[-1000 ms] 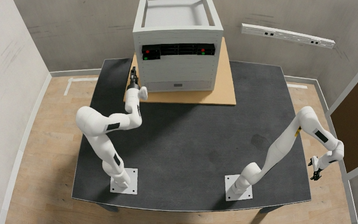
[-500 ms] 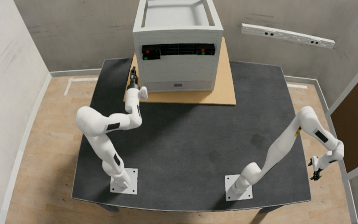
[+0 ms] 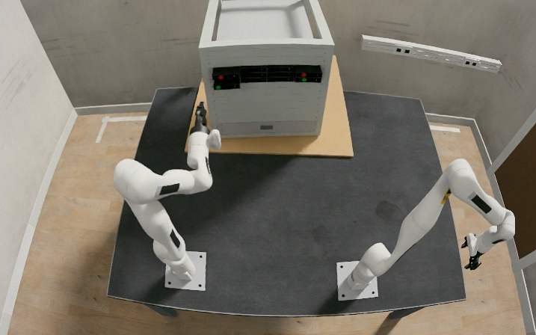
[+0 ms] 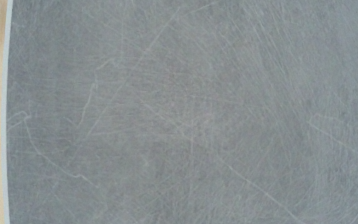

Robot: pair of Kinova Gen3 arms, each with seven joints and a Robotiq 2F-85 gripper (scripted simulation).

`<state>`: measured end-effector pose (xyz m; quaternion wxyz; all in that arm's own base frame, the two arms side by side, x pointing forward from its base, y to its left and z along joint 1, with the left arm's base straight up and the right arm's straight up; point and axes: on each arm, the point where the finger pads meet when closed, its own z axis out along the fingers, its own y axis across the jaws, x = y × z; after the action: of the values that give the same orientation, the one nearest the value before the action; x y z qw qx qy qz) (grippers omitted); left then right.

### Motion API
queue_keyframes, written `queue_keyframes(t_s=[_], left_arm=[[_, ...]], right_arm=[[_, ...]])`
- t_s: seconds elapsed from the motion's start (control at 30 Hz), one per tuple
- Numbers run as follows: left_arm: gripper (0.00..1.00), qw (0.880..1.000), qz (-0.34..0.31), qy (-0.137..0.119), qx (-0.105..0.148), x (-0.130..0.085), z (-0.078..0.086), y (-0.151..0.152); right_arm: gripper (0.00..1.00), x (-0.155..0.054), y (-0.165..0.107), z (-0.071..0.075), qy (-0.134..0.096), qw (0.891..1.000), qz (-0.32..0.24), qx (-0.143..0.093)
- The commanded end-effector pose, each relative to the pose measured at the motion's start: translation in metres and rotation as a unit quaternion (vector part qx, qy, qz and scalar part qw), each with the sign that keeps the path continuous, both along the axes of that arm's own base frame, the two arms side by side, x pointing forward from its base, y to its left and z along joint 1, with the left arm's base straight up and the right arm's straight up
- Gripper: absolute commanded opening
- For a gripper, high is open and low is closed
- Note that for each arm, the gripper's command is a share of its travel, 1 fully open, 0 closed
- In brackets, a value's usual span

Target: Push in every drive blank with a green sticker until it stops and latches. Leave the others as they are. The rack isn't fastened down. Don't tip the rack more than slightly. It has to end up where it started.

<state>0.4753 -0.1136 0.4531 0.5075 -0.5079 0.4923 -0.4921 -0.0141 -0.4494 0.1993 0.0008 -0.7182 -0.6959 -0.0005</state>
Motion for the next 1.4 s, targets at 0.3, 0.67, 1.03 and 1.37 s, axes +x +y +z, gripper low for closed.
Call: queue_keyframes(t_s=[0.3,0.67,1.03,1.37], left_arm=[[0.099,1.0,0.0,-0.001,0.0,0.0,0.0008,0.0],[0.099,1.0,0.0,-0.001,0.0,0.0,0.0008,0.0],[0.099,1.0,0.0,-0.001,0.0,0.0003,0.0008,-0.0013],[0.099,1.0,0.0,-0.001,0.0,0.0016,0.0006,-0.0077]], right_arm=[[1.0,-0.0001,-0.0004,0.0007,0.0,1.0,0.0,-0.001],[1.0,-0.0001,-0.0004,0.0007,0.0,1.0,0.0,-0.001],[1.0,-0.0001,-0.0004,0.0007,0.0,1.0,0.0,-0.001],[1.0,-0.0001,-0.0004,0.0007,0.0,1.0,0.0,-0.001]])
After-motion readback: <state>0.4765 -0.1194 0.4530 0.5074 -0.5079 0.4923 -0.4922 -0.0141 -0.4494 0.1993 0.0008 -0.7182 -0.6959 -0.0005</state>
